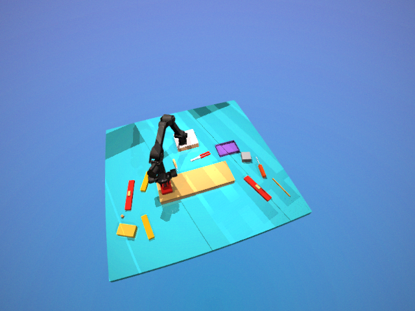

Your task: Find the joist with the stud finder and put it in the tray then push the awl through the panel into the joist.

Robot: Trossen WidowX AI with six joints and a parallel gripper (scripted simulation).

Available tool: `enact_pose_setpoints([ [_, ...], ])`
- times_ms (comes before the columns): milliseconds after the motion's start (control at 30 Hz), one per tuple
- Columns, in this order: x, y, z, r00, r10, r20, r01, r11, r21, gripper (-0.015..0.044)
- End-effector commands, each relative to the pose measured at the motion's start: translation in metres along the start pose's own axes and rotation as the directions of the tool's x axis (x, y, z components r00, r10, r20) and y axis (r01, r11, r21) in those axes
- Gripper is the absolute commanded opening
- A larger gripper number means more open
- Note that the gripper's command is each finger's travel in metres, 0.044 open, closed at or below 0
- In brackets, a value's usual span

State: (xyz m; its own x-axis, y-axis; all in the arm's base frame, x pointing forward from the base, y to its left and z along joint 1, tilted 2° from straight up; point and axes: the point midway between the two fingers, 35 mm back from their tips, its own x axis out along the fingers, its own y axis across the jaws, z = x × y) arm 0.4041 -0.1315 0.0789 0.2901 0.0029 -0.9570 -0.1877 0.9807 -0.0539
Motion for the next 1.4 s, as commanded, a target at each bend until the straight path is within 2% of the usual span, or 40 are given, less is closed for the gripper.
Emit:
enact_pose_setpoints([
  [0,0.006,0.000,0.000,1.000,0.000,0.008,0.000,1.000,-0.004,0.0000],
  [200,0.009,0.002,-0.002,1.000,0.000,0.008,0.000,1.000,-0.004,0.0000],
  [1367,0.009,0.134,-0.002,1.000,0.012,0.008,-0.012,1.000,-0.001,0.0000],
])
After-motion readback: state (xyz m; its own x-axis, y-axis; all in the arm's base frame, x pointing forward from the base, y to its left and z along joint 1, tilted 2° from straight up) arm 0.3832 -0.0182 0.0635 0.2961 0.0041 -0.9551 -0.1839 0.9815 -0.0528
